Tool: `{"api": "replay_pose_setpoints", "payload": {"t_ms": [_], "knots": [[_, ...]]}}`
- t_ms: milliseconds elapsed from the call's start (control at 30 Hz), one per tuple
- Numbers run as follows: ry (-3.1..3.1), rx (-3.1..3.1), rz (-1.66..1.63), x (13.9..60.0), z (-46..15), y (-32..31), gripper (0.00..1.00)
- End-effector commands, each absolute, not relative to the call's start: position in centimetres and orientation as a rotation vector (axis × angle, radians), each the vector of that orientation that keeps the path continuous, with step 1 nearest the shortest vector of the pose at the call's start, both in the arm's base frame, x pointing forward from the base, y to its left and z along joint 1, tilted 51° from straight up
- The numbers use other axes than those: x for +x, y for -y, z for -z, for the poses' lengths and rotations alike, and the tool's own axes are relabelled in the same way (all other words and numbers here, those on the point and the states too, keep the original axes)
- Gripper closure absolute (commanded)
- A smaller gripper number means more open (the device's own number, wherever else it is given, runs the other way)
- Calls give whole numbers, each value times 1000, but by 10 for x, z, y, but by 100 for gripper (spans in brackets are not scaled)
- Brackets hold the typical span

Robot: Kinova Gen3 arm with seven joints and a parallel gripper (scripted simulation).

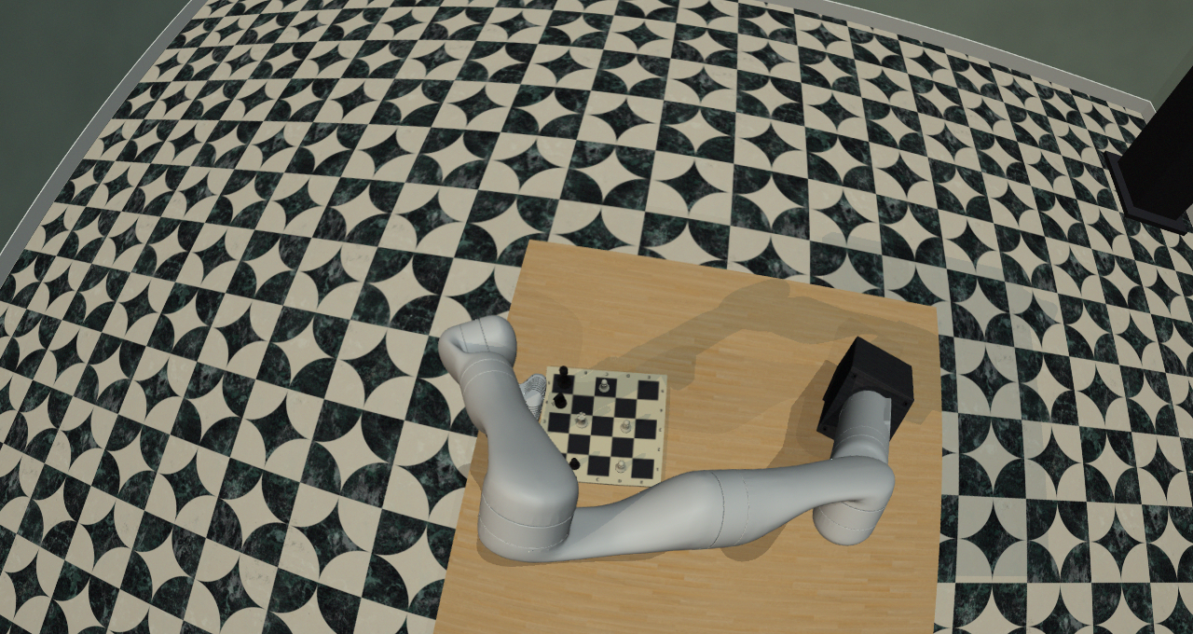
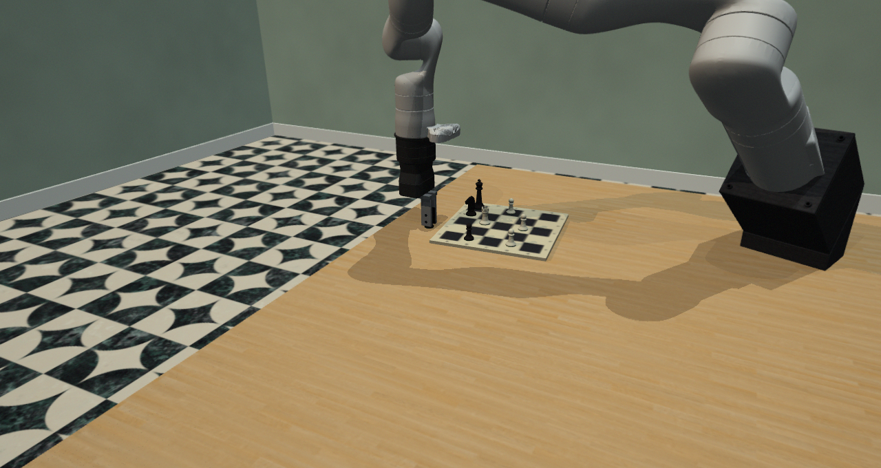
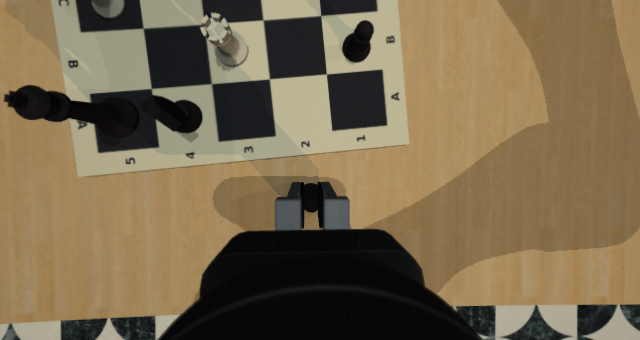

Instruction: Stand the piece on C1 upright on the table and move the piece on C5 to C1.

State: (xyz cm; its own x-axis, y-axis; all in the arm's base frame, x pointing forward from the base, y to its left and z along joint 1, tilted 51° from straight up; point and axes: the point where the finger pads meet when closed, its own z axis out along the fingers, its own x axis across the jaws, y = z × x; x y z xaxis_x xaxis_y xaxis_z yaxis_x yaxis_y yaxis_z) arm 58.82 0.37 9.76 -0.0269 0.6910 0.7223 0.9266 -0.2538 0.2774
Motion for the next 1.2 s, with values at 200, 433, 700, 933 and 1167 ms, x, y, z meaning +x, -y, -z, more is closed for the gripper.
{"api": "replay_pose_setpoints", "payload": {"t_ms": [200, 433, 700, 933, 1167], "knots": [[1707, -1965, 1160, 588, -98, -2, 100], [1707, -1965, 1160, 588, -98, -2, 100], [1707, -1965, 1160, 588, -98, -2, 100], [1707, -1965, 1160, 588, -98, -2, 100], [1707, -1965, 1160, 588, -98, -2, 73]]}}
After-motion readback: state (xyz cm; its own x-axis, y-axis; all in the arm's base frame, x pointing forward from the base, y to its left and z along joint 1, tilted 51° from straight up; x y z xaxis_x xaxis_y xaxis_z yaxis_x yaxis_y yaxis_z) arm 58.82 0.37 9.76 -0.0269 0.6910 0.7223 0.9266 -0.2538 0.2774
